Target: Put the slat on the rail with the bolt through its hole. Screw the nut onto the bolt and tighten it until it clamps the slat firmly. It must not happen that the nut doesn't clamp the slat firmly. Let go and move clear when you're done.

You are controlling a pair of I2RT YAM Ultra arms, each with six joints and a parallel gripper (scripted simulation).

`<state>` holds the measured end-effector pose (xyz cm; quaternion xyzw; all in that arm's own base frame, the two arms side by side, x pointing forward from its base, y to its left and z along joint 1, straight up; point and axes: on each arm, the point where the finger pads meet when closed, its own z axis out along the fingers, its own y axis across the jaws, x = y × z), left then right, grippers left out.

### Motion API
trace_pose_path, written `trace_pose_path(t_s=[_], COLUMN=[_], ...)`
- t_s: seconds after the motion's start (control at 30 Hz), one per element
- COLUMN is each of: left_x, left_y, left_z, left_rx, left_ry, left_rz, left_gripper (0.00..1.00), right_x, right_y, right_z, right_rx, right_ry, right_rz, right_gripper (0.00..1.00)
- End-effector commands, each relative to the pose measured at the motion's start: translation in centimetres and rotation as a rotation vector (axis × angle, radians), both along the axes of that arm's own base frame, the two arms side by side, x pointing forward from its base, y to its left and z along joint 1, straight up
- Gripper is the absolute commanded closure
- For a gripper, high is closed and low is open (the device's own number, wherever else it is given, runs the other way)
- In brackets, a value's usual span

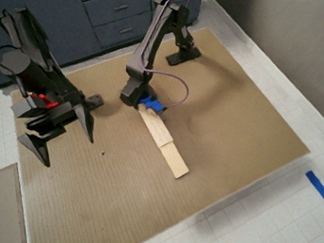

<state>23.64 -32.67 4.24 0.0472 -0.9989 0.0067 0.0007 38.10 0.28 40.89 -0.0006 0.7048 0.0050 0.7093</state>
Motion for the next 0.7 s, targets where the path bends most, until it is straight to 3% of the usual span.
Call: trace_pose_path(t_s=[0.0,0.13,0.2,0.23,0.53,0.67], left_x=[0.5,0.5,0.1,0.1,0.1,0.2], left_y=[0.3,0.3,-0.2,-0.2,-0.2,-0.2], left_z=[-0.8,-0.8,0.4,0.4,0.4,2.1], left_rx=[0.009,0.009,-0.011,-0.011,-0.011,-0.008], left_ry=[-0.004,-0.004,-0.008,-0.008,-0.008,-0.015], left_rz=[0.001,0.001,0.0,0.0,0.0,0.0], left_gripper=[0.28,0.28,0.05,0.0,0.0,0.0], right_x=[0.0,0.0,0.0,0.0,0.0,0.0], right_y=[-0.2,-0.2,-0.2,-0.2,-0.2,-0.2], right_z=[0.3,0.3,0.3,0.3,0.3,0.3], right_rx=[-0.006,-0.006,-0.006,-0.006,-0.006,-0.006], right_ry=[-0.006,-0.006,-0.006,-0.006,-0.006,-0.006], right_rz=[-0.008,-0.008,-0.008,-0.008,-0.008,-0.008], right_gripper=[0.0,0.0,0.0,0.0,0.0,0.0])
